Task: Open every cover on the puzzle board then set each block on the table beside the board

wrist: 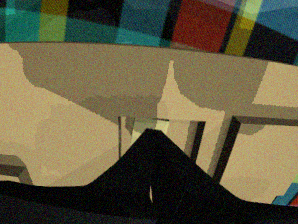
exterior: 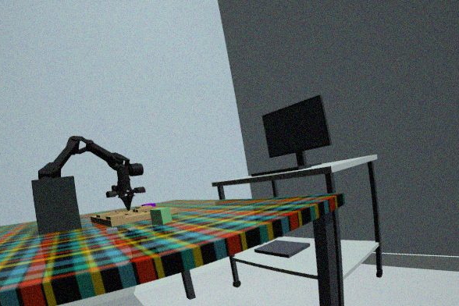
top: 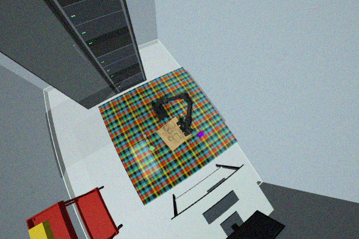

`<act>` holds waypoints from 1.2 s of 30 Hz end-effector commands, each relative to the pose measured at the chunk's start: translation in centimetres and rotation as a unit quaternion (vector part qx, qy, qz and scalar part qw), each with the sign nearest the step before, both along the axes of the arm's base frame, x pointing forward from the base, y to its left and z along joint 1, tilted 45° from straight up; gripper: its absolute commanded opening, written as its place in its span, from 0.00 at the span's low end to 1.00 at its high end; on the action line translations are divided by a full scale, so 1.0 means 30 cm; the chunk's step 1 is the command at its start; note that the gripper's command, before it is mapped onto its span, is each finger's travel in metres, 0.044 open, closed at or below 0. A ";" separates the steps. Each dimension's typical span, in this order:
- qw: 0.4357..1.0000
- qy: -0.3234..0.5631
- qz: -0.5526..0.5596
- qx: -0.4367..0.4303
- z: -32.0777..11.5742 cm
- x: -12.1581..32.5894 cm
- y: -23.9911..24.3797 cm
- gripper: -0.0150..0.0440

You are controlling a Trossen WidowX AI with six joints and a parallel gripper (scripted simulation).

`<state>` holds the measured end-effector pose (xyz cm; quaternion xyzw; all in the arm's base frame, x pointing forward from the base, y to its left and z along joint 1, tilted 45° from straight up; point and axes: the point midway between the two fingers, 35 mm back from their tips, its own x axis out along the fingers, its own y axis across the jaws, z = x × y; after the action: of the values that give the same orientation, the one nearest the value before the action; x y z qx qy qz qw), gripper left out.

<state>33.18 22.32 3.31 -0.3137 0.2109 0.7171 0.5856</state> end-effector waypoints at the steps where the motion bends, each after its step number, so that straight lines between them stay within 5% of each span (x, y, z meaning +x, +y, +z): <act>1: 1.000 0.002 0.000 -0.002 -0.010 -0.005 0.007 0.25; 36: 1.000 0.002 0.000 -0.002 -0.027 0.010 -0.002 0.25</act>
<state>33.11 22.42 2.82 -0.3116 0.2141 0.7177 0.5847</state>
